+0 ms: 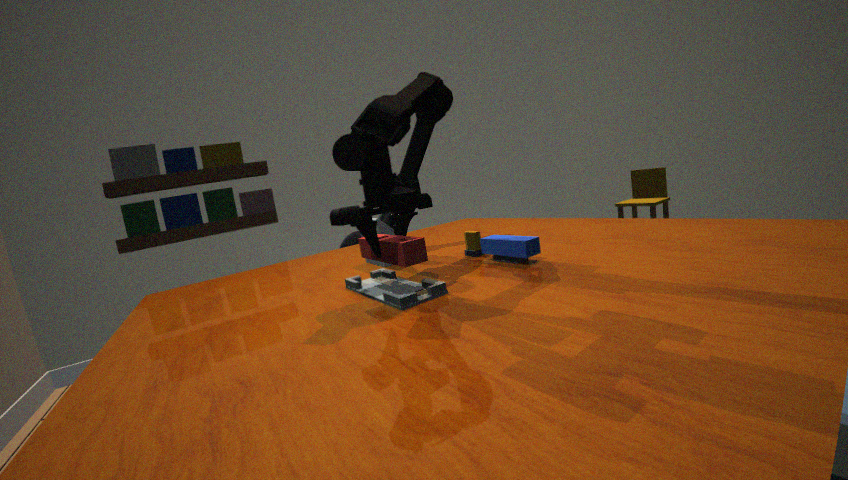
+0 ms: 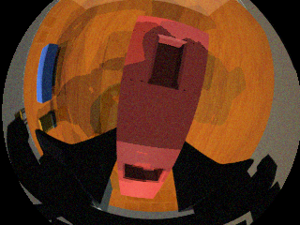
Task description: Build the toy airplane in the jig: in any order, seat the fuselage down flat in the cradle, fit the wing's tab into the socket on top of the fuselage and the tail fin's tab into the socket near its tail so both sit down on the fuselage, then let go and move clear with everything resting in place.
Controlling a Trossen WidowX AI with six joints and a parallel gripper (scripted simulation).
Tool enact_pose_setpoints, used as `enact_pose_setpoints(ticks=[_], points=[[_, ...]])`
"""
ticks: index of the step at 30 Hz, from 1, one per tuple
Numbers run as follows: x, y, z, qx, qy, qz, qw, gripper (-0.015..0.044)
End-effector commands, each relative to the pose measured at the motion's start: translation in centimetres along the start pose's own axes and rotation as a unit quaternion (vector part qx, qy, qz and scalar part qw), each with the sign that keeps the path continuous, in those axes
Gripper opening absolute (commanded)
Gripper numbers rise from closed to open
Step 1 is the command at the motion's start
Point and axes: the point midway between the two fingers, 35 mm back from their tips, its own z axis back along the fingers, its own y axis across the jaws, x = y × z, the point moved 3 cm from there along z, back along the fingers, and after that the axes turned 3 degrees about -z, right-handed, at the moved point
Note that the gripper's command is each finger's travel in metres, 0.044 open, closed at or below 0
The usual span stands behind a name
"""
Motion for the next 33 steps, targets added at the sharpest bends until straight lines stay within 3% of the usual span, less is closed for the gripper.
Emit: enact_pose_setpoints(ticks=[1, 33], points=[[0.0, -0.1, 0.0, -0.002, 0.001, 0.003, 1.000, 0.0195], [0.0, -0.1, -3.9, -0.003, 0.002, 0.007, 1.000, 0.0188]])
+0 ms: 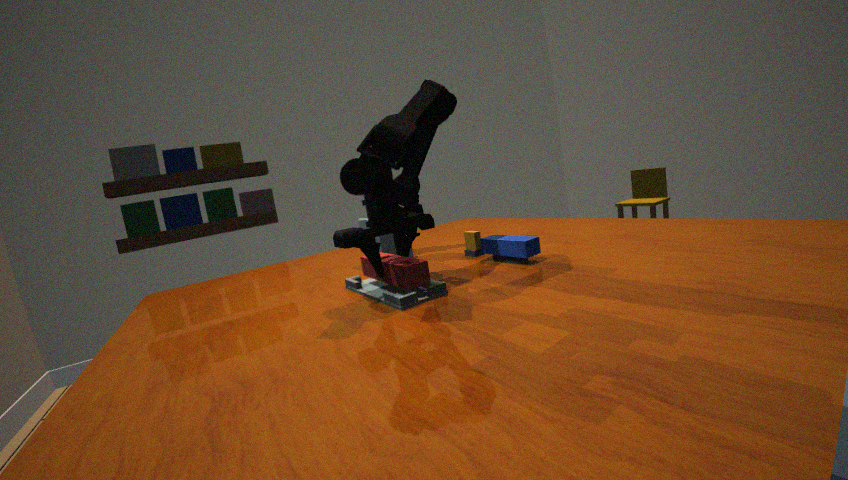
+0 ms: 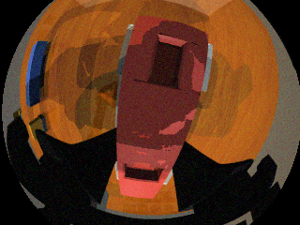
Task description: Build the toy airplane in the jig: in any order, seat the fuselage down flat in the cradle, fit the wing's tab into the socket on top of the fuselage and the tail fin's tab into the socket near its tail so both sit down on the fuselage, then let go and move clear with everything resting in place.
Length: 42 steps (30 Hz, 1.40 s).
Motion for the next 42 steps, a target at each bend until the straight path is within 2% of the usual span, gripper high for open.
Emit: enact_pose_setpoints(ticks=[1, 4, 9, 25, 31, 33, 37, 42], points=[[0.0, 0.0, 0.0, 0.000, 0.000, 0.000, 1.000, 0.0181], [0.0, 0.0, 0.0, 0.000, 0.000, 0.000, 1.000, 0.0161], [0.0, 0.0, 0.0, 0.000, 0.000, 0.000, 1.000, 0.0030], [0.0, 0.0, 0.0, 0.000, 0.000, 0.000, 1.000, 0.0440], [0.1, 0.0, 0.3, 0.000, 0.000, 0.000, 1.000, 0.0440], [0.3, -0.2, 2.5, -0.001, -0.001, -0.001, 1.000, 0.0440], [0.1, -0.3, 9.5, -0.001, -0.001, -0.004, 1.000, 0.0440], [0.2, -0.6, 10.7, 0.000, -0.001, -0.005, 1.000, 0.0440]])
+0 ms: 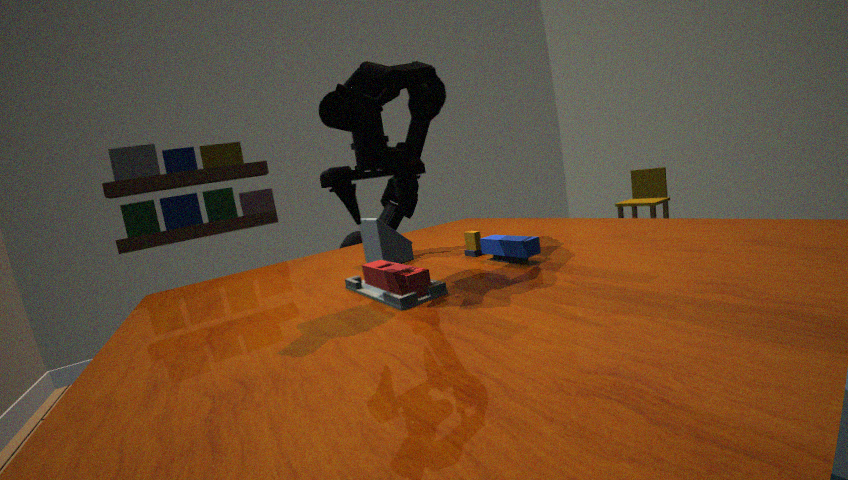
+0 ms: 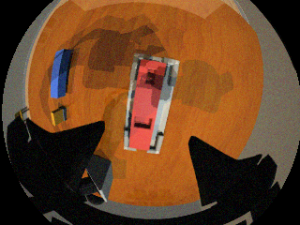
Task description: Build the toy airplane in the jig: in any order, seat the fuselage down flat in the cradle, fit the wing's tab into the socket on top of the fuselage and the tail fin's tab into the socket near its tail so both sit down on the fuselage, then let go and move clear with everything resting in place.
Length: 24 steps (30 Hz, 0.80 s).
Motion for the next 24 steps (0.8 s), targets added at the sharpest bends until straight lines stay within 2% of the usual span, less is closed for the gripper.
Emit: enact_pose_setpoints(ticks=[1, 7, 14, 20, 24], points=[[0.0, 0.1, 0.4, 0.003, 0.010, 0.004, 1.000, 0.0440], [0.8, 0.9, 0.5, 0.000, 0.010, 0.004, 1.000, 0.0440], [5.0, 12.6, 0.3, -0.011, 0.006, 0.001, 1.000, 0.0440], [4.9, 23.7, -0.6, 0.004, 0.007, 0.005, 1.000, 0.0440], [4.3, 26.3, -0.8, 0.011, 0.010, 0.006, 1.000, 0.0440]])
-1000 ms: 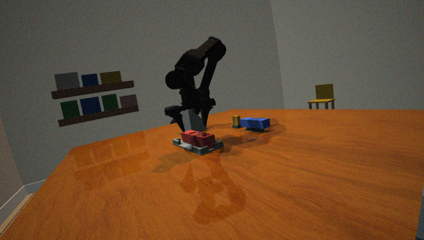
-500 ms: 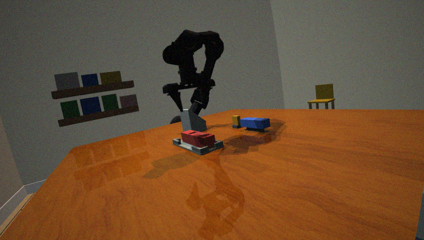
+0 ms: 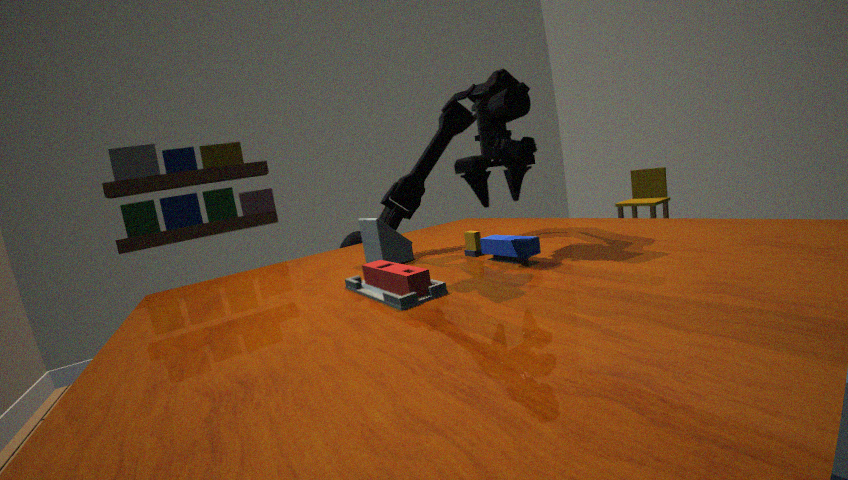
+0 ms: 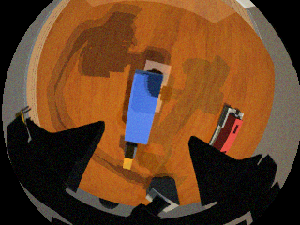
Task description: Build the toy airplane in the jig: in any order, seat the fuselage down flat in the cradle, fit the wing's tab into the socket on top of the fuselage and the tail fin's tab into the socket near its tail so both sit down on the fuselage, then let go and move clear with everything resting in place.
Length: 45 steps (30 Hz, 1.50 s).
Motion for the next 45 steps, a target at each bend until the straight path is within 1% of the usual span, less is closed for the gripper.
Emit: enact_pose_setpoints(ticks=[1, 4, 7, 9, 12, 15, 45], points=[[-0.5, 1.2, 0.1, 0.005, -0.001, -0.013, 1.000, 0.0440], [-0.5, 1.2, -0.2, 0.005, -0.001, -0.013, 1.000, 0.0440], [-0.4, 1.2, -3.3, 0.005, -0.001, -0.013, 1.000, 0.0440], [-0.5, 1.3, -4.2, 0.006, -0.001, -0.013, 1.000, 0.0440], [-0.5, 1.3, -4.3, 0.006, -0.001, -0.013, 1.000, 0.0440], [-0.5, 1.3, -5.6, 0.006, -0.002, -0.013, 1.000, 0.0440], [-0.5, 1.4, -10.1, 0.007, -0.002, -0.013, 1.000, 0.0440]])
